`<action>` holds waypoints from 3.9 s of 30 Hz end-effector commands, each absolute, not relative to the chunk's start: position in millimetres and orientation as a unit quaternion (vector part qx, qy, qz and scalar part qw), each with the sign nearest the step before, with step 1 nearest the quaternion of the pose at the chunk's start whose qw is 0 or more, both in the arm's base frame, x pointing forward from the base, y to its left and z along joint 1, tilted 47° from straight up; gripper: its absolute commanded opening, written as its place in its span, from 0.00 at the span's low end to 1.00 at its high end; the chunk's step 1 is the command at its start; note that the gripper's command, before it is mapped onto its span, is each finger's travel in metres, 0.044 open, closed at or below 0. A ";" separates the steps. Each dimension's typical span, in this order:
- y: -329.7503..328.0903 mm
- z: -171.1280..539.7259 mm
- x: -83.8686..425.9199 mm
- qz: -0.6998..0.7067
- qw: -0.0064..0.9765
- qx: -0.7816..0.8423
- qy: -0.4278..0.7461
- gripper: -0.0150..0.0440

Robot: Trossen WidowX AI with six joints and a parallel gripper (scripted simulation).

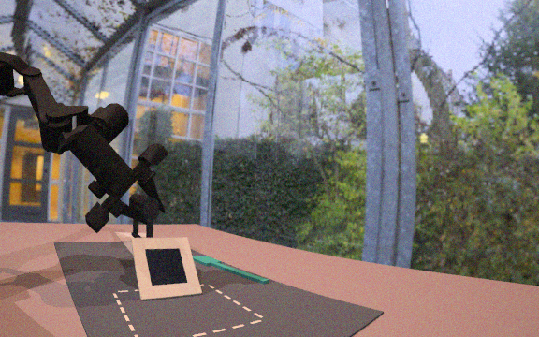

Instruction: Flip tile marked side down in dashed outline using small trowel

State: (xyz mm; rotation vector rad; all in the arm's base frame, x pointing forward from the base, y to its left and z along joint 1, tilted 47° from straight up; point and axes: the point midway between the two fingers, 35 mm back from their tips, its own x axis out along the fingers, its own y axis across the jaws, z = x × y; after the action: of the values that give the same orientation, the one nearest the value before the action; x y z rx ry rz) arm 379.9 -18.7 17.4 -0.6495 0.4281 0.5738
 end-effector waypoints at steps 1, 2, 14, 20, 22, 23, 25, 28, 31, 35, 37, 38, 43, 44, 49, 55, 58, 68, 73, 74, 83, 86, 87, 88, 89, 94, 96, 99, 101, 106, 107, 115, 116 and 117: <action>-31.0 14.9 380.9 0.269 0.886 -0.317 0.204 0.25; -32.8 13.5 380.5 0.269 0.886 -0.317 0.204 0.25; -49.3 -6.6 375.5 0.269 0.886 -0.317 0.204 0.25; -52.0 -12.5 374.4 0.269 0.886 -0.317 0.204 0.25; -52.0 -12.5 374.4 0.269 0.886 -0.317 0.204 0.25; -52.0 -12.5 374.4 0.269 0.886 -0.317 0.204 0.25; -51.4 -10.0 375.1 0.269 0.886 -0.317 0.204 0.25; -48.5 1.0 378.1 0.269 0.886 -0.317 0.205 0.25; -45.2 13.1 380.6 0.269 0.886 -0.317 0.205 0.25; -40.3 29.4 383.0 0.269 0.886 -0.317 0.204 0.25; -37.6 37.6 383.7 0.269 0.886 -0.317 0.204 0.25; -36.3 41.8 383.9 0.269 0.886 -0.317 0.204 0.25; -32.9 52.0 384.2 0.269 0.886 -0.317 0.204 0.25; -32.9 52.0 384.2 0.269 0.886 -0.317 0.204 0.25; -32.9 52.0 384.2 0.269 0.886 -0.317 0.204 0.25; -32.9 52.0 384.2 0.269 0.886 -0.317 0.204 0.25; -32.9 52.0 384.2 0.269 0.886 -0.317 0.204 0.25; -32.9 52.0 384.2 0.269 0.886 -0.317 0.204 0.25; -32.9 52.0 384.2 0.269 0.886 -0.317 0.204 0.25; -32.9 52.0 384.2 0.269 0.886 -0.317 0.204 0.25; -32.9 52.0 384.2 0.269 0.886 -0.317 0.204 0.25; -29.9 49.3 381.7 0.276 0.884 -0.316 0.205 0.25; -29.9 49.3 381.7 0.276 0.884 -0.316 0.205 0.25; -29.9 49.3 381.7 0.276 0.884 -0.316 0.205 0.25; -29.8 49.3 381.7 0.276 0.884 -0.316 0.205 0.25; -21.1 57.9 391.6 0.288 0.884 -0.328 0.167 0.25; -13.7 65.0 398.6 0.297 0.883 -0.337 0.136 0.25; -2.2 75.5 407.8 0.312 0.878 -0.351 0.090 0.25; 5.8 82.4 412.9 0.322 0.874 -0.360 0.059 0.25; 26.3 99.1 422.1 0.346 0.857 -0.382 -0.018 0.25; 30.5 102.2 423.3 0.350 0.853 -0.386 -0.033 0.25; 64.3 125.0 426.4 0.386 0.808 -0.419 -0.152 0.25; 68.5 127.4 425.9 0.391 0.801 -0.422 -0.167 0.25; 72.7 129.7 425.3 0.395 0.793 -0.426 -0.181 0.25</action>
State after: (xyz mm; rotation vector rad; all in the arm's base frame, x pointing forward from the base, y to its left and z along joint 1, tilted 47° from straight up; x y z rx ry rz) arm 423.5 62.6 118.4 -0.8710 -0.2799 0.8260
